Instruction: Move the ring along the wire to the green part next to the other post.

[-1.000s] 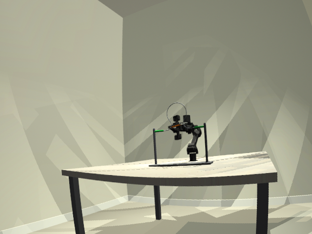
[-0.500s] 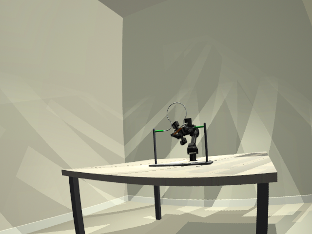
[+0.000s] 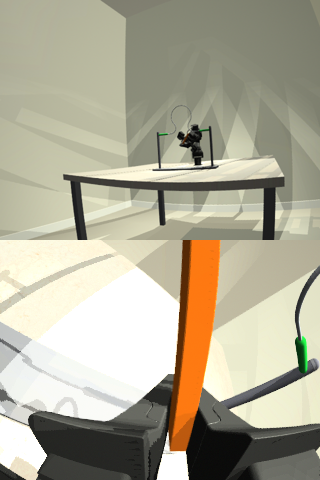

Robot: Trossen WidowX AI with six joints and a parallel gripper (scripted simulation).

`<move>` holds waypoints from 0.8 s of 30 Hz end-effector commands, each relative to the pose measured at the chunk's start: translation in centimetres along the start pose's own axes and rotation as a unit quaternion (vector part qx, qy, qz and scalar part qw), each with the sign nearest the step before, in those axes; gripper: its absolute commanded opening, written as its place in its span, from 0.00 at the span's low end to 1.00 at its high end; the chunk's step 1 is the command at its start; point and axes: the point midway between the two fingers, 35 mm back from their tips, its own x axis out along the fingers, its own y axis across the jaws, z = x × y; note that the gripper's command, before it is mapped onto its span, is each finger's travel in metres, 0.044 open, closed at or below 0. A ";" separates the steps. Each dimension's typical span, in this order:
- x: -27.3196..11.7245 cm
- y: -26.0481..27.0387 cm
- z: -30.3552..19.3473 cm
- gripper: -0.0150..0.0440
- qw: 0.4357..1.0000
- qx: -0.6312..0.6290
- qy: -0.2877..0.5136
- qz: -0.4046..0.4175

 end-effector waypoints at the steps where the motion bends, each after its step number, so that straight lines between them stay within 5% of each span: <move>1: 0.1 1.6 0.1 0.00 0.999 0.040 -0.008 0.025; 24: -2.0 9.0 2.4 0.00 0.958 0.249 0.013 0.139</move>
